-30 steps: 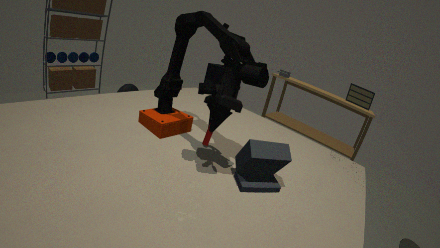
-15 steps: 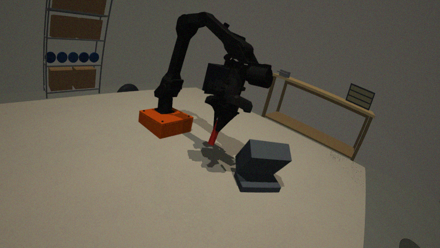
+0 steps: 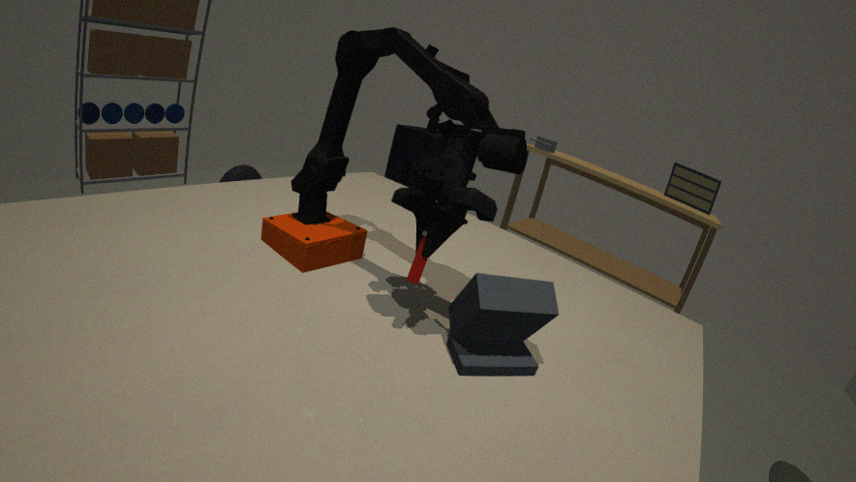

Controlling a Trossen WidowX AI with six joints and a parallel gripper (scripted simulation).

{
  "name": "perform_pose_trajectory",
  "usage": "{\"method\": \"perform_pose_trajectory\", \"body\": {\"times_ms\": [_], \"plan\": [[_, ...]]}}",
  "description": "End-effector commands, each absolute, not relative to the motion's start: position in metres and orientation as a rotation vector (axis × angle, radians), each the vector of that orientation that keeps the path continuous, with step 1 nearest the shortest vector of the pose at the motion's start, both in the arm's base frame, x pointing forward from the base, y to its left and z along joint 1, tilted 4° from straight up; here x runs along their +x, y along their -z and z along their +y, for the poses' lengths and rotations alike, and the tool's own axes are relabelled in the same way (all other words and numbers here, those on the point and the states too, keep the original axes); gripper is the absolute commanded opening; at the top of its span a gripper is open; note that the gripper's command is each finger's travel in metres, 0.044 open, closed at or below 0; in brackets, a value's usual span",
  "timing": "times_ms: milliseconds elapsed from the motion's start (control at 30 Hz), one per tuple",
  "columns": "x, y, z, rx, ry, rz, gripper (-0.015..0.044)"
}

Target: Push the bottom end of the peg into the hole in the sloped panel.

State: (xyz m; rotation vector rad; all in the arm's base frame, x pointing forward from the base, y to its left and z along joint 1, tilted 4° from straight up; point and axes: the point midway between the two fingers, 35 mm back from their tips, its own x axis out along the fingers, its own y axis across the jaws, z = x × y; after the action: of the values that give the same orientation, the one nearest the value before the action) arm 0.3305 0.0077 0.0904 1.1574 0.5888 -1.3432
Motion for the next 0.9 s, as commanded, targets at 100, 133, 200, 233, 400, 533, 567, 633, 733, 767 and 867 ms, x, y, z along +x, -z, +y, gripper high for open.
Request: {"method": "perform_pose_trajectory", "body": {"times_ms": [100, 133, 200, 233, 400, 533, 567, 633, 733, 767, 867], "plan": [[0.333, -0.091, 0.016, 1.084, 1.285, 0.605, 0.0], [0.333, -0.091, 0.017, 1.075, 1.277, 0.607, 0.0], [0.333, -0.091, 0.02, 1.057, 1.262, 0.611, 0.0], [0.334, -0.092, 0.021, 1.048, 1.255, 0.613, 0.0], [0.335, -0.092, 0.027, 1.002, 1.217, 0.622, 0.0], [0.335, -0.093, 0.032, 0.965, 1.188, 0.629, 0.0], [0.336, -0.093, 0.034, 0.956, 1.18, 0.63, 0.0], [0.336, -0.093, 0.036, 0.938, 1.166, 0.633, 0.0], [0.336, -0.094, 0.04, 0.91, 1.143, 0.637, 0.0], [0.337, -0.094, 0.041, 0.901, 1.136, 0.639, 0.0], [0.337, -0.094, 0.045, 0.874, 1.114, 0.642, 0.0]]}}
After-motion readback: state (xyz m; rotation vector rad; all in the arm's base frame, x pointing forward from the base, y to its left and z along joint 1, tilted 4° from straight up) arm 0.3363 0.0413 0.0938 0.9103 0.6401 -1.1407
